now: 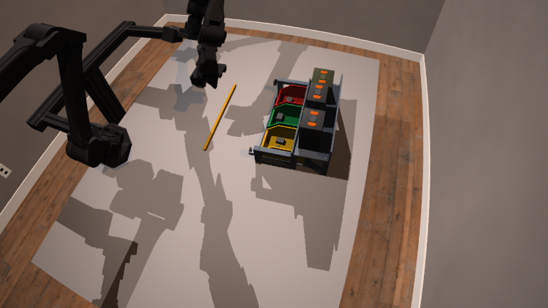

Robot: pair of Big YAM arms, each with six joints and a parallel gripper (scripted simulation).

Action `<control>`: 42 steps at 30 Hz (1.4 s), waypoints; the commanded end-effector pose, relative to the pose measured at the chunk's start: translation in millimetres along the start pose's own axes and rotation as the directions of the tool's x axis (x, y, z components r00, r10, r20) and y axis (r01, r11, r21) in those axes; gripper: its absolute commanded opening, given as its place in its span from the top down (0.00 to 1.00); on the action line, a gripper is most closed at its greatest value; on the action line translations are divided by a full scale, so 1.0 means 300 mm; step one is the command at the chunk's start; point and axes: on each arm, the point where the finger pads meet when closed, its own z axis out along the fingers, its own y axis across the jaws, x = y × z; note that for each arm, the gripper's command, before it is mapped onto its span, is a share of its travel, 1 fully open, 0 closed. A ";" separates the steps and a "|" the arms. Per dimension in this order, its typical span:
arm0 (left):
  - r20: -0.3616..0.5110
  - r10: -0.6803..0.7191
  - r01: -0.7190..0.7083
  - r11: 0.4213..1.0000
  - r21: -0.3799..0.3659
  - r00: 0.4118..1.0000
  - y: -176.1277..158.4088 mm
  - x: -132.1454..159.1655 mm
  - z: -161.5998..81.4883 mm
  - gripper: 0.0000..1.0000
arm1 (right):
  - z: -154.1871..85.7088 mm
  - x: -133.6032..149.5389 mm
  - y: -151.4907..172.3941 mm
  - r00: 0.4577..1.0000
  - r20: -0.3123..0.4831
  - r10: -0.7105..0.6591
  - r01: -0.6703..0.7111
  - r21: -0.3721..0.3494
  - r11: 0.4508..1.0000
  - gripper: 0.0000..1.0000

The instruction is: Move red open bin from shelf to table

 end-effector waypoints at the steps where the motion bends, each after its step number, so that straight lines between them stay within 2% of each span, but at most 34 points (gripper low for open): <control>1: 0.050 -0.032 0.033 0.999 -0.019 0.998 0.120 -0.016 -0.071 1.00 | -0.028 -0.057 -0.015 0.999 0.048 -0.001 0.000 0.011 1.000 0.00; 14: 0.046 -0.033 0.034 0.999 -0.020 0.998 0.260 0.064 -0.069 1.00 | -0.028 -0.057 -0.015 0.999 0.048 -0.001 0.000 0.011 1.000 0.00; 28: 0.038 -0.035 0.036 0.999 -0.028 0.999 0.517 0.210 -0.068 1.00 | -0.028 -0.057 -0.015 0.999 0.048 -0.001 0.000 0.011 1.000 0.00; 30: 0.038 -0.035 0.036 0.999 -0.028 0.999 0.517 0.210 -0.068 1.00 | -0.028 -0.057 -0.015 0.999 0.048 -0.001 0.000 0.011 1.000 0.00; 42: 0.034 -0.037 0.038 0.999 -0.032 0.999 0.721 0.327 -0.069 1.00 | -0.028 -0.057 -0.015 0.999 0.048 -0.001 0.000 0.011 1.000 0.00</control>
